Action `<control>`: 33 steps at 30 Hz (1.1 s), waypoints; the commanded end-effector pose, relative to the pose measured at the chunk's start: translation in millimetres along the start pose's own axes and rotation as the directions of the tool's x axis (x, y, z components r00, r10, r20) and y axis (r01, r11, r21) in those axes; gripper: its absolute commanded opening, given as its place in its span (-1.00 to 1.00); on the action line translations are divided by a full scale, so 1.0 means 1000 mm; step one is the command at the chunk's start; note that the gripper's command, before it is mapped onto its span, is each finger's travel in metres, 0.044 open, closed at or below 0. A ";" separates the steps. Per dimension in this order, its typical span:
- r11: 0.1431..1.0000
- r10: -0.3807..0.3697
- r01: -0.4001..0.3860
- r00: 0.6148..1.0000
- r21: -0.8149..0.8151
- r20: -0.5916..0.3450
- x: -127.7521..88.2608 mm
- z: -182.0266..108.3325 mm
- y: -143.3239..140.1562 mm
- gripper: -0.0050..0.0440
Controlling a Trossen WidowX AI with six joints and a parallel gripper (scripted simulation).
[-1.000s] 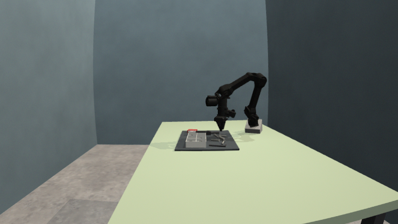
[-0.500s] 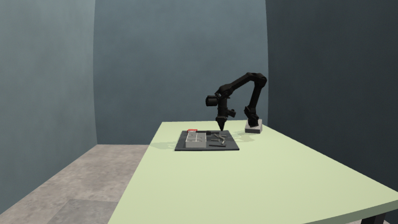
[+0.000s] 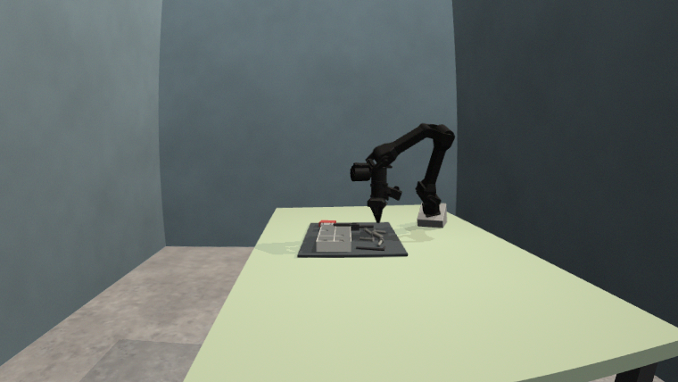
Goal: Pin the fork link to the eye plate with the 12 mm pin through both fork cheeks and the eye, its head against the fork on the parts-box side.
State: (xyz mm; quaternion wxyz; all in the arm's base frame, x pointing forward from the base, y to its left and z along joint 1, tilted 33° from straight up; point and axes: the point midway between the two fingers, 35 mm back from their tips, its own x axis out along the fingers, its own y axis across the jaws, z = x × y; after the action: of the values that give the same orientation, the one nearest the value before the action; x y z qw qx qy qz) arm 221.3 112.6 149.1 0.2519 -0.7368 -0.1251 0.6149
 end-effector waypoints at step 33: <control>0.999 0.000 0.000 1.000 -0.032 0.004 0.005 0.001 0.000 -0.47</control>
State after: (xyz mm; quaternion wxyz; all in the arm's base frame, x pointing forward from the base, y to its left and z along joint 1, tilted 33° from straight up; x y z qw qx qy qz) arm 221.3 113.5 146.8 0.2462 -0.7375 -0.1299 0.6153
